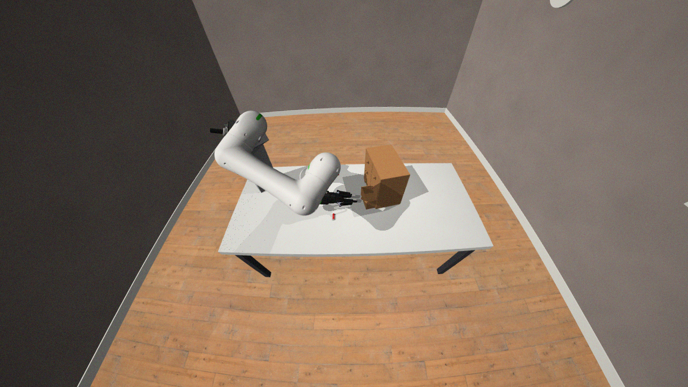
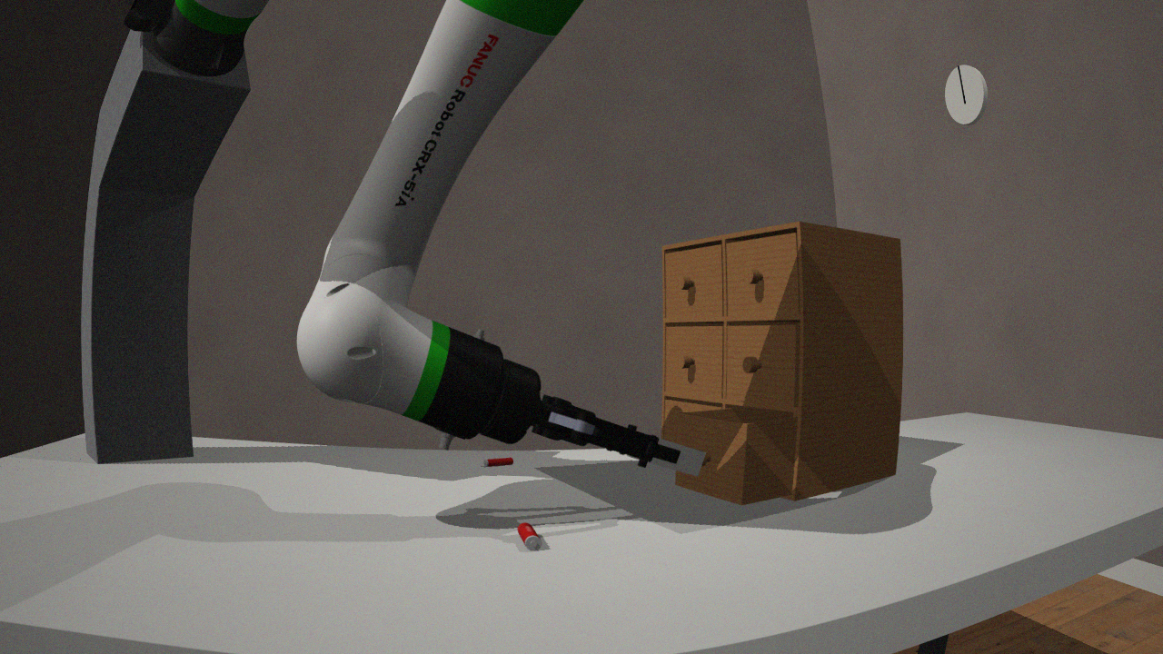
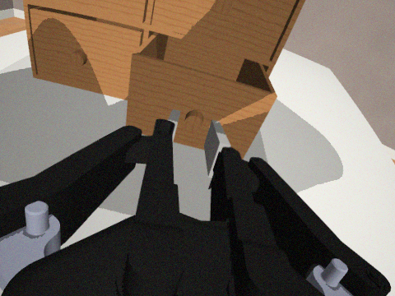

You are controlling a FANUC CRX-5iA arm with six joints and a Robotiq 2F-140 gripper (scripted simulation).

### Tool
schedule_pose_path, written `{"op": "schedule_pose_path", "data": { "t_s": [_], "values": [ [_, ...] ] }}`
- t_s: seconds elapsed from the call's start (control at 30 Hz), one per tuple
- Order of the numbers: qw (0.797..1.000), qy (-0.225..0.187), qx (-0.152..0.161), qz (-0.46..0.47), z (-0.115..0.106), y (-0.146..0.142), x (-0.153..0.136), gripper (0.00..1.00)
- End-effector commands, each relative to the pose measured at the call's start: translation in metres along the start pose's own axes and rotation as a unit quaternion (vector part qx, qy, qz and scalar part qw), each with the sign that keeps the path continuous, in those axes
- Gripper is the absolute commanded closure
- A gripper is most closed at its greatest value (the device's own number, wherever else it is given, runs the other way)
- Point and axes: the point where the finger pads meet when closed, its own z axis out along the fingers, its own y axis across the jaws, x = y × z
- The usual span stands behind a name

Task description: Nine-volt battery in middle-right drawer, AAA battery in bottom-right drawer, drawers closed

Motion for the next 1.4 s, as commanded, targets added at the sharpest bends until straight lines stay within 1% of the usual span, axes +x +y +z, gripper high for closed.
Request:
{"op": "schedule_pose_path", "data": {
  "t_s": [0.0, 0.17, 0.43, 0.53, 0.73, 0.8, 0.87, 0.93, 1.07, 1.13, 1.2, 1.23, 1.3, 1.37],
  "values": [
    [1.0, 0.0, 0.0, 0.0, -0.014, 0.0, -0.005, 0.8],
    [1.0, 0.0, 0.0, 0.0, -0.03, 0.0, -0.011, 0.8],
    [1.0, 0.0, 0.0, 0.0, -0.035, 0.0, -0.009, 0.8],
    [1.0, 0.0, 0.0, 0.0, -0.048, 0.0, 0.005, 0.8],
    [1.0, 0.0, 0.0, 0.0, -0.096, 0.0, 0.051, 0.8],
    [1.0, 0.0, 0.0, 0.0, -0.096, 0.0, 0.051, 0.8],
    [1.0, 0.0, 0.0, 0.0, -0.108, 0.0, 0.062, 0.8],
    [1.0, 0.0, 0.0, 0.0, -0.113, 0.0, 0.068, 0.8],
    [1.0, 0.0, 0.001, 0.001, -0.114, -0.001, 0.069, 0.8],
    [1.0, 0.0, 0.008, 0.006, -0.112, -0.005, 0.07, 0.8],
    [0.999, -0.002, 0.026, 0.02, -0.108, -0.016, 0.073, 0.8],
    [0.999, -0.003, 0.039, 0.03, -0.105, -0.024, 0.076, 0.8],
    [0.995, -0.01, 0.077, 0.058, -0.098, -0.047, 0.083, 0.8],
    [0.995, -0.01, 0.077, 0.058, -0.098, -0.047, 0.083, 0.8]
  ]
}}
